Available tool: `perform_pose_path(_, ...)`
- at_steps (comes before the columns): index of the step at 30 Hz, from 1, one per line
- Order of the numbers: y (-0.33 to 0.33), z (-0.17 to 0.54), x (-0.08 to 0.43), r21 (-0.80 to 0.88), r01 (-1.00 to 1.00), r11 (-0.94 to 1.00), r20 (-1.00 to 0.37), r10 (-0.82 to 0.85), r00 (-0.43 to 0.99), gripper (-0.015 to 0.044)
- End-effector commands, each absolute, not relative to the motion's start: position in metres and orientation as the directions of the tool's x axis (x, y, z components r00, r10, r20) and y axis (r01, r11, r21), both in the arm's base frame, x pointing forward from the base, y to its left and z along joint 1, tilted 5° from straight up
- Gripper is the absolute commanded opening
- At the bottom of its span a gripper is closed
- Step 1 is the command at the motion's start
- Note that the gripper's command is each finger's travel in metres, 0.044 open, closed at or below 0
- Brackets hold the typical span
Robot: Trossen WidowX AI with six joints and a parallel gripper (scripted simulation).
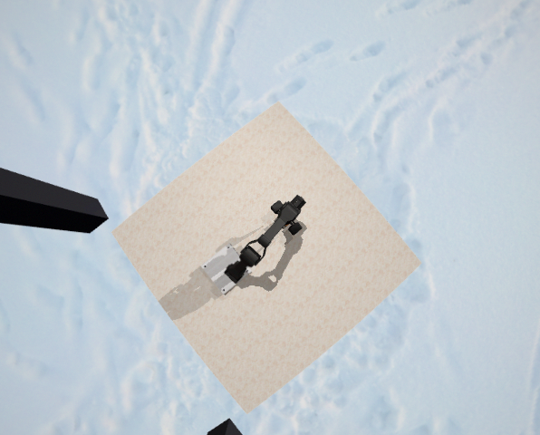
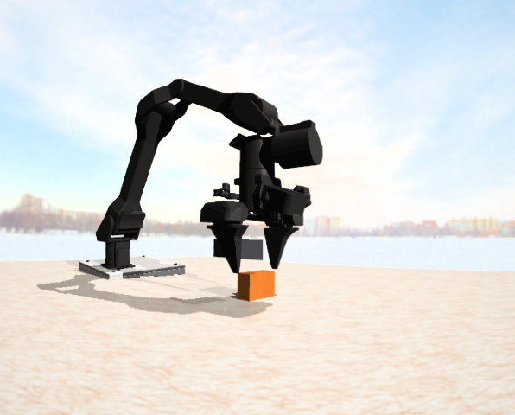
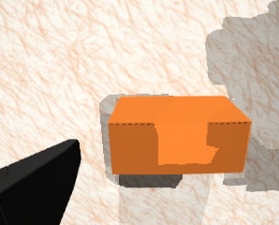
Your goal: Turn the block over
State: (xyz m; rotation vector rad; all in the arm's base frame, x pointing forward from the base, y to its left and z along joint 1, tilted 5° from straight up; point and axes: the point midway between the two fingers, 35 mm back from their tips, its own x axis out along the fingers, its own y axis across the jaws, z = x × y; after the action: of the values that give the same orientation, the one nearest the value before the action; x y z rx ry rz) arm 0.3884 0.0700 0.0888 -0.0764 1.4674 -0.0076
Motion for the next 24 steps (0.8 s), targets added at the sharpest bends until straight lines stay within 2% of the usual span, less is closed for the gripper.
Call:
perform_pose_path(1, 0.0701, 0.0788, 0.3880, -0.053, -0.047, 0.997, -0.994, -0.049, 0.097, 0.0440)
perform_pose_path(8, 0.0695, 0.0699, 0.3885, -0.054, -0.047, 0.997, -0.994, -0.049, 0.097, 0.0440)
perform_pose_path(14, 0.0695, 0.0699, 0.3885, -0.054, -0.047, 0.997, -0.994, -0.049, 0.097, 0.0282)
perform_pose_path(24, 0.0695, 0.0699, 0.3885, -0.054, -0.047, 0.997, -0.994, -0.049, 0.097, 0.0216)
